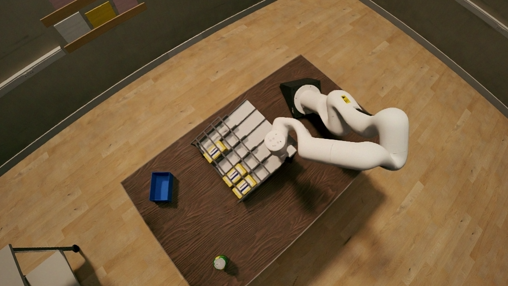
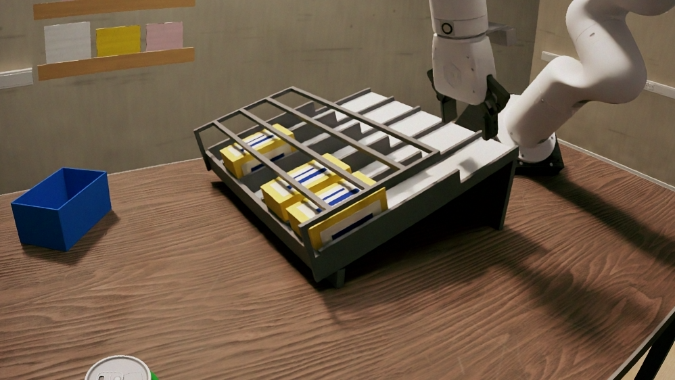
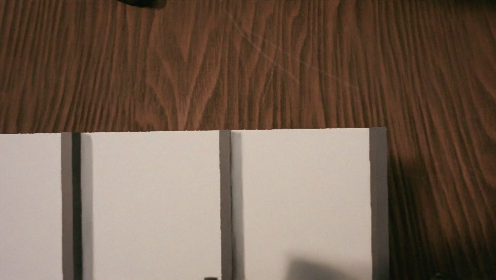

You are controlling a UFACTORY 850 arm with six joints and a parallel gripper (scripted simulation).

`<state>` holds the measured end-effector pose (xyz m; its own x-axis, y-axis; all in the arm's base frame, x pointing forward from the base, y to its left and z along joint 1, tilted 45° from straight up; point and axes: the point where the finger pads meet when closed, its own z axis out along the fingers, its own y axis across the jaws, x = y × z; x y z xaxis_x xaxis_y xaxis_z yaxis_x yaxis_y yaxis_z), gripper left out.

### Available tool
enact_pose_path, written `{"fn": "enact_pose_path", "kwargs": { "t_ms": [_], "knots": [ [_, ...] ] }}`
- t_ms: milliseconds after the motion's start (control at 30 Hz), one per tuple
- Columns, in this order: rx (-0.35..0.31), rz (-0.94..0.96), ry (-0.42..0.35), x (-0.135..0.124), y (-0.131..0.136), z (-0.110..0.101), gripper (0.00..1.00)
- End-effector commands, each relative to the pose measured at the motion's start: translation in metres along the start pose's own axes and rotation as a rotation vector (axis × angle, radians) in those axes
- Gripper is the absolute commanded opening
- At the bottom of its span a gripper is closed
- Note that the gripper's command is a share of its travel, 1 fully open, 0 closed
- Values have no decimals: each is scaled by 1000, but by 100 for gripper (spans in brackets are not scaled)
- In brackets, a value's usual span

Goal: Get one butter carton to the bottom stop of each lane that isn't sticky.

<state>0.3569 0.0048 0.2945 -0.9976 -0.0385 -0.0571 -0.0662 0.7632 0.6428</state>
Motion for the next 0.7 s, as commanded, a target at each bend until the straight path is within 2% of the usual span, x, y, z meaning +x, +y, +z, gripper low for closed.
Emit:
{"fn": "enact_pose_path", "kwargs": {
  "t_ms": [0, 300, 333, 667],
  "knots": [
    [0, 0, -1, 0, 0, 0, 100],
    [0, 0, -1, 0, 0, 0, 100],
    [0, 0, -1, 0, -1, 27, 100],
    [0, 0, -1, 0, -1, 27, 100]
  ]
}}
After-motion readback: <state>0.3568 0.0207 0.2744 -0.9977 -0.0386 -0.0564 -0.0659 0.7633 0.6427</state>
